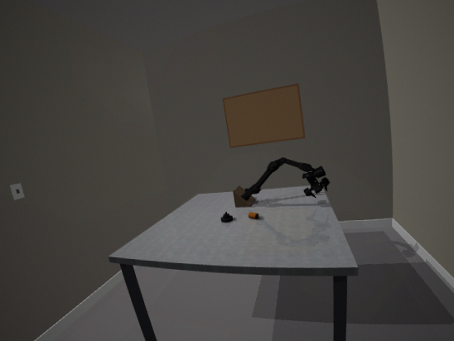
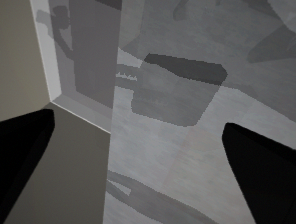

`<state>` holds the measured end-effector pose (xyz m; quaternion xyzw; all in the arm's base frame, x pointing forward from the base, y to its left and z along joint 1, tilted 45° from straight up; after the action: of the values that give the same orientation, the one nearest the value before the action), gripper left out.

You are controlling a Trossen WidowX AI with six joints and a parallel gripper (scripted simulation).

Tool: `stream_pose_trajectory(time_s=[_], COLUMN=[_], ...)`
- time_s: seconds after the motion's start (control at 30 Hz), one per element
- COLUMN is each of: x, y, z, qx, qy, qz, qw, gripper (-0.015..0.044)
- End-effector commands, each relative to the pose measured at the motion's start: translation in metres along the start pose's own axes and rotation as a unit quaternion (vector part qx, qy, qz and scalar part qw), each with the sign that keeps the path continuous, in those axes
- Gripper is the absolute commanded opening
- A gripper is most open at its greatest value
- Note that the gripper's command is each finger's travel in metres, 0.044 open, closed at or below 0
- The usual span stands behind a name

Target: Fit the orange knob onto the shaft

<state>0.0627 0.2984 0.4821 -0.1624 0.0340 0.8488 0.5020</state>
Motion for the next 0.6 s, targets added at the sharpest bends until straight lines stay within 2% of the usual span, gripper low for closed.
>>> stream_pose_trajectory(time_s=[0.0, 0.1, 0.3, 0.57], x=[-0.019, -0.035, -0.102, -0.192], y=[-0.015, -0.032, -0.069, -0.076], z=[-0.015, -0.031, -0.086, -0.154], qx=[-0.047, -0.087, -0.193, -0.270], qy=[0.028, 0.062, 0.193, 0.366], qz=[-0.042, -0.077, -0.155, -0.157], qw=[0.998, 0.991, 0.949, 0.877], gripper=[0.0440, 0.0440, 0.0440, 0.0440])
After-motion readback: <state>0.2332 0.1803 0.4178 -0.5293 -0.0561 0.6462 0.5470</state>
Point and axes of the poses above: the point midway between the two fingers, 35 mm back from their tips, its own x axis out along the fingers, its own z axis across the jaws, y = z × x, the point moved 10 cm from there along -x, back along the fingers, and after that the axes turned 6 degrees about -x, right-handed, at the moved point
